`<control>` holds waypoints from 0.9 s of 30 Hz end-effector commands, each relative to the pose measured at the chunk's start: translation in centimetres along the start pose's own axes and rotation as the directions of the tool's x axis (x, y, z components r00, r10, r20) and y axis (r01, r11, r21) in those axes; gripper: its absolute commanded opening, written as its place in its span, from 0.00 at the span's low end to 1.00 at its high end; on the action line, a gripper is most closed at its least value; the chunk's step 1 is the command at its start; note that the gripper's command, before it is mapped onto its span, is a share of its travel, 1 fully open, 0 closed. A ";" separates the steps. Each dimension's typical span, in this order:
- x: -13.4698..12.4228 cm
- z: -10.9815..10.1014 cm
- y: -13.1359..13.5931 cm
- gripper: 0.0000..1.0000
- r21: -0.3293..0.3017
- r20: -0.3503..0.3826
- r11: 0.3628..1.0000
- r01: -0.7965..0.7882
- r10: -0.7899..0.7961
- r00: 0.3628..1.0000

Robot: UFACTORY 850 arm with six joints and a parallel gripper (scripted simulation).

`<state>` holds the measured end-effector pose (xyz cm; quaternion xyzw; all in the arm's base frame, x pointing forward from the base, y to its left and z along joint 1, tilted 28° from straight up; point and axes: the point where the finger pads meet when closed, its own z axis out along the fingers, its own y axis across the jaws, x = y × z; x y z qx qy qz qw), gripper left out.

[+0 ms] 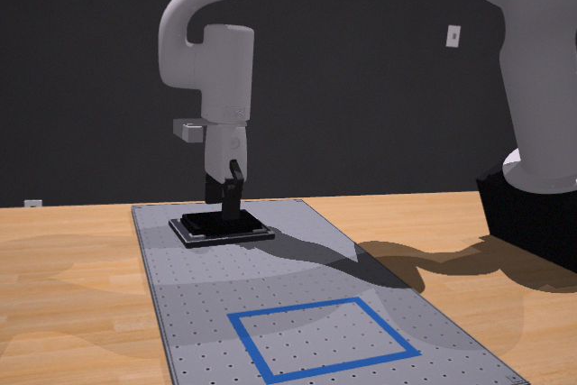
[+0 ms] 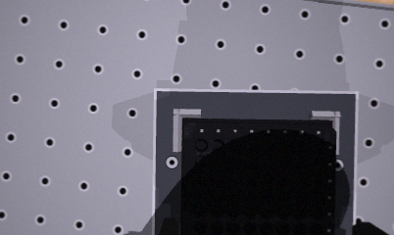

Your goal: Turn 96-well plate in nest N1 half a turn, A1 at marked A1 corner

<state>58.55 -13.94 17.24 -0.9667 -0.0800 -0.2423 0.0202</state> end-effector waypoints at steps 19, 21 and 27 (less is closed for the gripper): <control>0.1 0.8 0.0 1.00 -0.001 -0.002 1.000 0.000 0.000 1.000; 0.1 0.9 0.0 1.00 -0.001 -0.002 1.000 0.000 0.000 1.000; 0.1 1.3 0.0 1.00 -0.001 -0.002 1.000 0.000 0.000 1.000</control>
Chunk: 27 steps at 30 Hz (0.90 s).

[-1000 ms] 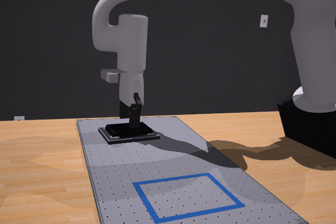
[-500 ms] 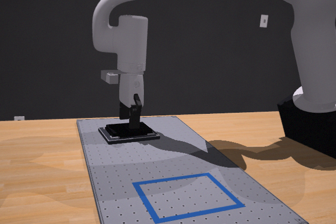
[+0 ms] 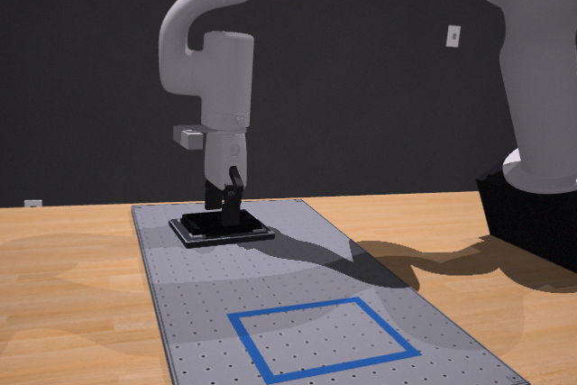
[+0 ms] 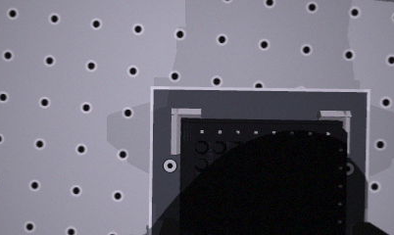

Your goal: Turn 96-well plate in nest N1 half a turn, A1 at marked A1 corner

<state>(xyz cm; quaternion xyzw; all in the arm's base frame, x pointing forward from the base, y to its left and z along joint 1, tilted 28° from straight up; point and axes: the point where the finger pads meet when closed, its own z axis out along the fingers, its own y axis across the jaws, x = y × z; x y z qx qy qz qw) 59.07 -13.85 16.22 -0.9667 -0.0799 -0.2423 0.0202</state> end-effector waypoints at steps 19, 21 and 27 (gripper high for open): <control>0.1 0.8 0.0 1.00 -0.001 -0.002 1.000 0.000 0.000 1.000; 0.1 0.8 0.0 1.00 -0.001 -0.002 1.000 0.000 0.000 1.000; 0.1 0.8 0.0 1.00 -0.001 -0.002 1.000 0.000 0.000 1.000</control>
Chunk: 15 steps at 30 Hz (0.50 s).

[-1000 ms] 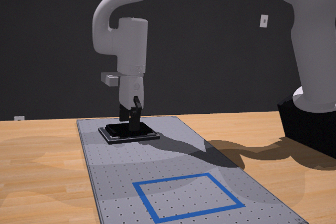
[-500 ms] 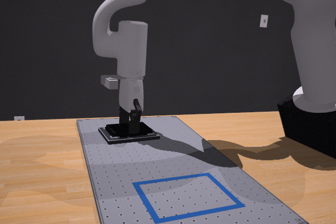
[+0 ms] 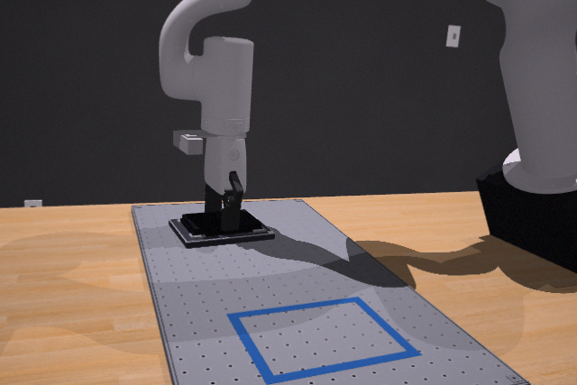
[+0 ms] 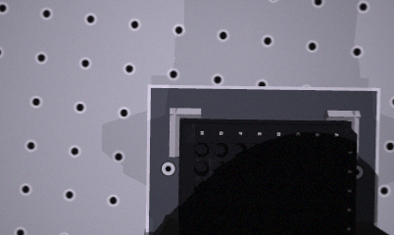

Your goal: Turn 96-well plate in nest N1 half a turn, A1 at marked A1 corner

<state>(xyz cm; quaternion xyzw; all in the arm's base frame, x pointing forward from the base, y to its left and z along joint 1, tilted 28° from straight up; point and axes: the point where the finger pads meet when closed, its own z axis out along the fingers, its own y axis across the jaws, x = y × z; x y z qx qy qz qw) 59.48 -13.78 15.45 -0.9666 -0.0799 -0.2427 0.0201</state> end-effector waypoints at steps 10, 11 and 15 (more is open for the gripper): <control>0.1 -0.1 0.0 0.00 -0.001 -0.001 1.000 0.000 0.000 1.000; 0.1 -0.1 0.0 0.00 -0.001 -0.001 1.000 0.000 0.000 1.000; 0.1 -0.1 0.0 0.00 -0.001 -0.001 1.000 0.000 0.000 1.000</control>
